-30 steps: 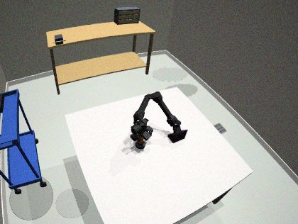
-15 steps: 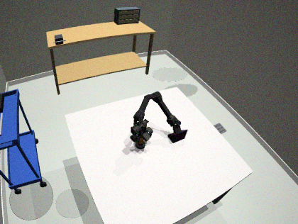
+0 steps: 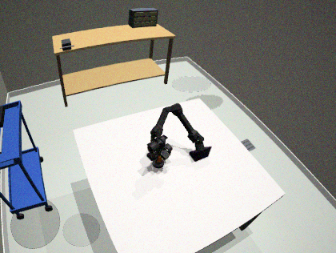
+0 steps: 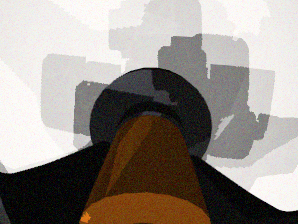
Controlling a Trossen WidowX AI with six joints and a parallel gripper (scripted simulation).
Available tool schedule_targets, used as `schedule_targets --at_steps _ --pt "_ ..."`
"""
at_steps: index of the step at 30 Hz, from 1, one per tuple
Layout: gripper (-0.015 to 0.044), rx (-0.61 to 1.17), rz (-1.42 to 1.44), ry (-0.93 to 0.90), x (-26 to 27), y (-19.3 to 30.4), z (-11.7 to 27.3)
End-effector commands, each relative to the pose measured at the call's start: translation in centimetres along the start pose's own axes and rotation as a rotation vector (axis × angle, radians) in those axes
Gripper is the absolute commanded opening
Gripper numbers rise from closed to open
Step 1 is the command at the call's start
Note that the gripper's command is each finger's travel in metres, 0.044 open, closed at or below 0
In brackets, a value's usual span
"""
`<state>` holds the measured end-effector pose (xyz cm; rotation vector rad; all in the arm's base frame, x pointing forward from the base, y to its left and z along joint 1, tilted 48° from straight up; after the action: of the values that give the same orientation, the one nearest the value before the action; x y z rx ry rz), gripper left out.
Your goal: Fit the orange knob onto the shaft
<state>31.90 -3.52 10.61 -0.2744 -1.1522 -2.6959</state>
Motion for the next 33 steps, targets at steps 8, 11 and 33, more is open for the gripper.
schedule_targets --at_steps 8,11,33 --pt "0.0341 0.0 0.0 0.0 0.0 0.0 0.0" --pt "0.042 0.0 0.0 0.0 0.0 0.0 0.0" --pt "0.044 -0.004 0.002 0.0 -0.2 -0.2 9.6"
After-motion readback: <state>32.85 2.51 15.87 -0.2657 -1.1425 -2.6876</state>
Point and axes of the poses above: the point midway between the two fingers, 35 mm back from their tips, its own z axis back along the fingers, its own x axis across the jaws, y = z × x, the point moved 7 cm from there along z, back along the fingers, and after that the axes turned 12 degrees about z, right-handed, at the moved point
